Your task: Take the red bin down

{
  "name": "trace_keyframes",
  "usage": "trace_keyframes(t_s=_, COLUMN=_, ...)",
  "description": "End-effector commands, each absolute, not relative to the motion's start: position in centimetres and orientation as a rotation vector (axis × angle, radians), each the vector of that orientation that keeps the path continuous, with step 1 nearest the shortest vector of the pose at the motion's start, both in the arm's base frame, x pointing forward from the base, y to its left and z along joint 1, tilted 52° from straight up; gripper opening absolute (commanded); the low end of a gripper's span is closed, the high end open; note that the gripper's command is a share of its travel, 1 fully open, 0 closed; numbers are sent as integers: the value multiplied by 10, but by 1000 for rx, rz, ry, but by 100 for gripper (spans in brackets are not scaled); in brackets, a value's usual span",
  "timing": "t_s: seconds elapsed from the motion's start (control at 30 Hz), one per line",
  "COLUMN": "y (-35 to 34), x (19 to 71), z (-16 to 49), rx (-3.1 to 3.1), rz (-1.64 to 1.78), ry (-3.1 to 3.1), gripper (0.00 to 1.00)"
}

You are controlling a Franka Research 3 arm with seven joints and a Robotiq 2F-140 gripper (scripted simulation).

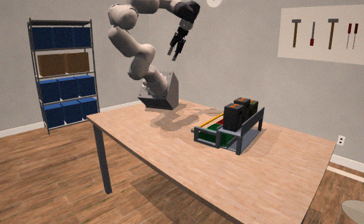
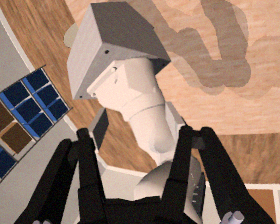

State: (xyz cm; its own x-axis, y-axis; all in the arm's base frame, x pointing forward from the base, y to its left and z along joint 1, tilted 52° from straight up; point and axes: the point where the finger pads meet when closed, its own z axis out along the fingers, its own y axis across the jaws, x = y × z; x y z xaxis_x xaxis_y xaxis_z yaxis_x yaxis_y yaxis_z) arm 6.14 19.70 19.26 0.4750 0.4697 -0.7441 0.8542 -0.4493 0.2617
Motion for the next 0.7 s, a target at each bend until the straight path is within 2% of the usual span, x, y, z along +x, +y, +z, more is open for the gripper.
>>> trace_keyframes(t_s=0.0, y=188, x=86, z=192, rx=2179, rz=-837, ry=961, gripper=57)
trace_keyframes(t_s=0.43, y=186, x=94, z=192, rx=2206, rz=-853, ry=919, gripper=57)
trace_keyframes(t_s=0.67, y=164, x=129, z=192, rx=2324, rz=-943, ry=708, gripper=57)
